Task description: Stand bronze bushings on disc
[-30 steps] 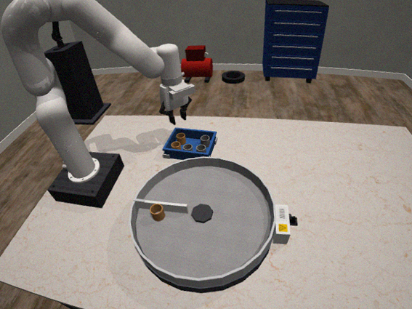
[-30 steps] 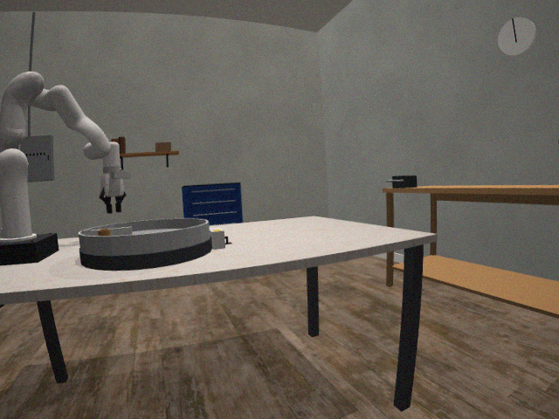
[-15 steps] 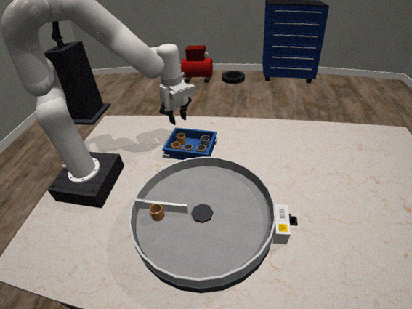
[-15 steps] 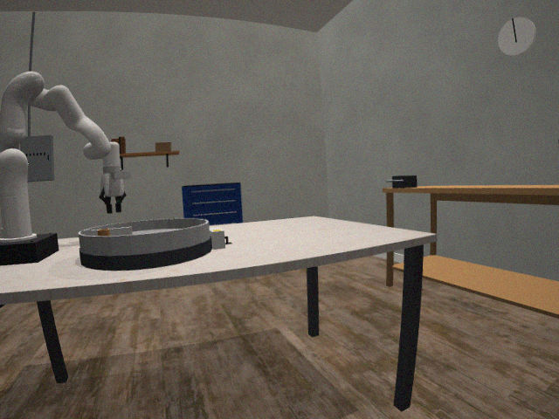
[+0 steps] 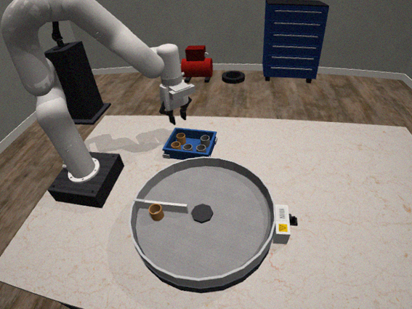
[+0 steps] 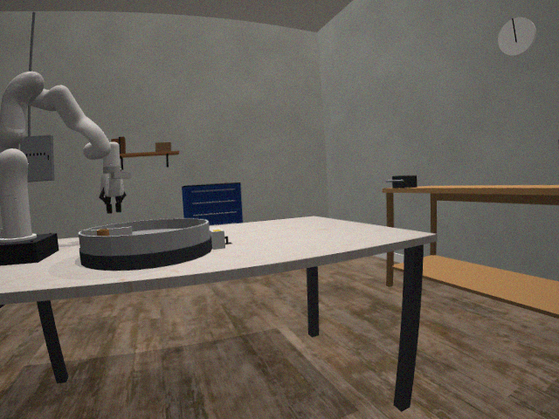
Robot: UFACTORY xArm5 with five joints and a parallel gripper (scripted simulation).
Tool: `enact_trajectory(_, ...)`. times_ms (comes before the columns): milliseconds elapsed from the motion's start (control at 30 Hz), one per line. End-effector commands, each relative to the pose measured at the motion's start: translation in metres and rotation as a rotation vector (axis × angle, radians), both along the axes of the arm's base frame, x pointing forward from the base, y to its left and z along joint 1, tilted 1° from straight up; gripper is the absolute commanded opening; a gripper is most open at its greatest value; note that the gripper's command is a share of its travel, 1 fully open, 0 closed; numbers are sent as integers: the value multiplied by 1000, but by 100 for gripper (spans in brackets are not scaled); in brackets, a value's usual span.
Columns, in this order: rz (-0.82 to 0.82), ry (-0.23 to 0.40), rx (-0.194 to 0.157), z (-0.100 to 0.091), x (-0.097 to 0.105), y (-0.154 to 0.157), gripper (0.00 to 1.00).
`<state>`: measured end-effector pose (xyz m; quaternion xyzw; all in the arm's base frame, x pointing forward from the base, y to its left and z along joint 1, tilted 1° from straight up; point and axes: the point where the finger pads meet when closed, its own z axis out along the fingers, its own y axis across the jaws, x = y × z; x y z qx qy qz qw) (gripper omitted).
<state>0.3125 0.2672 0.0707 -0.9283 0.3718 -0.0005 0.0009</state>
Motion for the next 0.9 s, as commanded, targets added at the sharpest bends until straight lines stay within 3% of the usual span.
enact_trajectory(0, 0, -3, 2, 1, 1, 1, 48)
enact_trajectory(267, 0, -3, 2, -5, 1, 1, 48)
enact_trajectory(867, 0, -3, 2, -64, 2, 2, 48)
